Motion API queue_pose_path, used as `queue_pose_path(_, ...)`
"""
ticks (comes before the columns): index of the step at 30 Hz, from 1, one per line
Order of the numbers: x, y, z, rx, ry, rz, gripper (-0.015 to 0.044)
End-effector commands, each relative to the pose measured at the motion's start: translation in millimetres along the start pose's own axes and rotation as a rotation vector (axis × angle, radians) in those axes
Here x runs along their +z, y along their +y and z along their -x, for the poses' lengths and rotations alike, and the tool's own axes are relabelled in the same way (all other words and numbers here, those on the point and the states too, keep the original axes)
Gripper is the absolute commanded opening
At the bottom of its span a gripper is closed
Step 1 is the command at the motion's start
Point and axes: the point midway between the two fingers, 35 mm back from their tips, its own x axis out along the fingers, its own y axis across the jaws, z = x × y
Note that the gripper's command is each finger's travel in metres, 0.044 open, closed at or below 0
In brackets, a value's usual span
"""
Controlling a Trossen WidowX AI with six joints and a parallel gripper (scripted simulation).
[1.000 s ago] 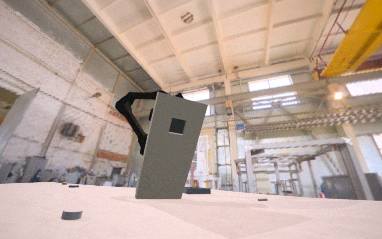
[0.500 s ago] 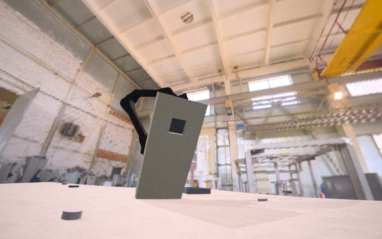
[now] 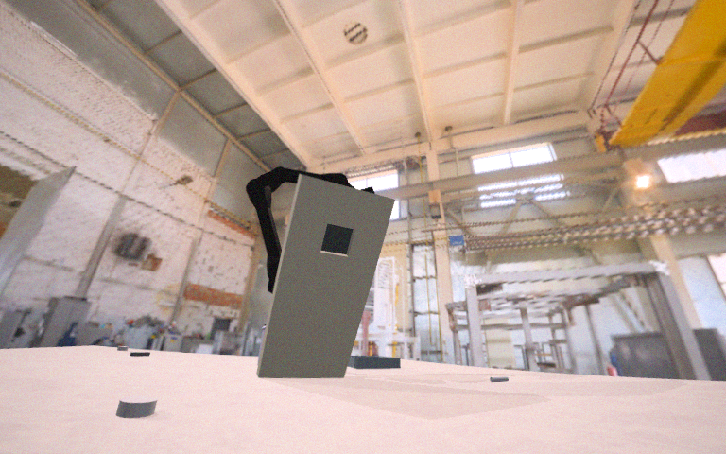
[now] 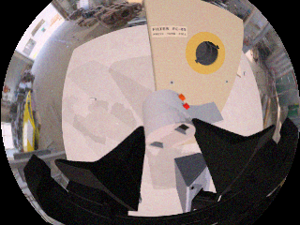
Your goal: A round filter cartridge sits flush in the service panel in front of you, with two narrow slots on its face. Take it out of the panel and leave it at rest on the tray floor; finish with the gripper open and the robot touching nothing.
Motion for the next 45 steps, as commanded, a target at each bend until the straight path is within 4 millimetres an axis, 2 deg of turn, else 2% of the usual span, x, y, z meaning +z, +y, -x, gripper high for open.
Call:
queue_pose_path(1, -7.2, 13.4, 1.3, 0.045, 0.012, 0.073, 0.0000)
queue_pose_path(14, -64.0, 99.4, 8.8, 0.323, 0.041, 0.550, 0.0000)
queue_pose_path(24, -113.8, 154.3, 20.3, 0.551, -0.013, 0.931, 0.0000)
queue_pose_path(33, -123.0, 160.6, 20.9, 0.575, -0.020, 0.970, 0.0000)
queue_pose_path(40, -184.3, 184.7, 14.7, 0.671, -0.029, 1.113, 0.0000)
queue_pose_path(45, -228.8, 190.7, 6.7, 0.732, -0.036, 1.257, 0.0000)
